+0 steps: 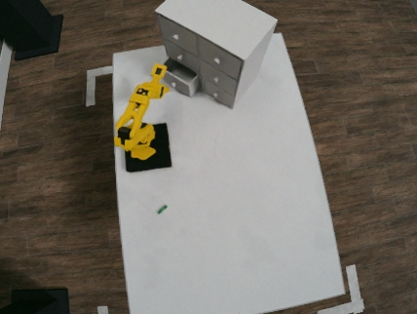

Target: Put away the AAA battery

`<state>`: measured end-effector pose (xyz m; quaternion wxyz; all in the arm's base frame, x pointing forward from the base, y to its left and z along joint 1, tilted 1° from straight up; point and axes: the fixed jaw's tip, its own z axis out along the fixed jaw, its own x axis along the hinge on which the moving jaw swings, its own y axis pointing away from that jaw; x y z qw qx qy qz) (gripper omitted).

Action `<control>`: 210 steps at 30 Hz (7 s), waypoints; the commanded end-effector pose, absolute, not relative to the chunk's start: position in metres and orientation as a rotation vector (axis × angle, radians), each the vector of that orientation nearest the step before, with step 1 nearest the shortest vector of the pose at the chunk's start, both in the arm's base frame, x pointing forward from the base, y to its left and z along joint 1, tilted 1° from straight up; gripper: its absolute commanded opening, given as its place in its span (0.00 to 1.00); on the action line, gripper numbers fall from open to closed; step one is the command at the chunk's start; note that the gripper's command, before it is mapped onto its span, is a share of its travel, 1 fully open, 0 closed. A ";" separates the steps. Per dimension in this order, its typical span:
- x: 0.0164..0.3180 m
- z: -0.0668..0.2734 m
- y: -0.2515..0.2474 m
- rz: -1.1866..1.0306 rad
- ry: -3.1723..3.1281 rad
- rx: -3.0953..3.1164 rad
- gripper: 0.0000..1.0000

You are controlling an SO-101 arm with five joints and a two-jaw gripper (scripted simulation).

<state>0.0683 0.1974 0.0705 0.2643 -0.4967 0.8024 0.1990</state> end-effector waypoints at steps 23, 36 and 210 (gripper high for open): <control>0.048 0.097 0.143 0.386 2.184 -1.558 0.21; 0.048 0.097 0.143 0.386 2.184 -1.558 0.21; 0.065 0.101 0.142 0.368 2.234 -1.427 0.21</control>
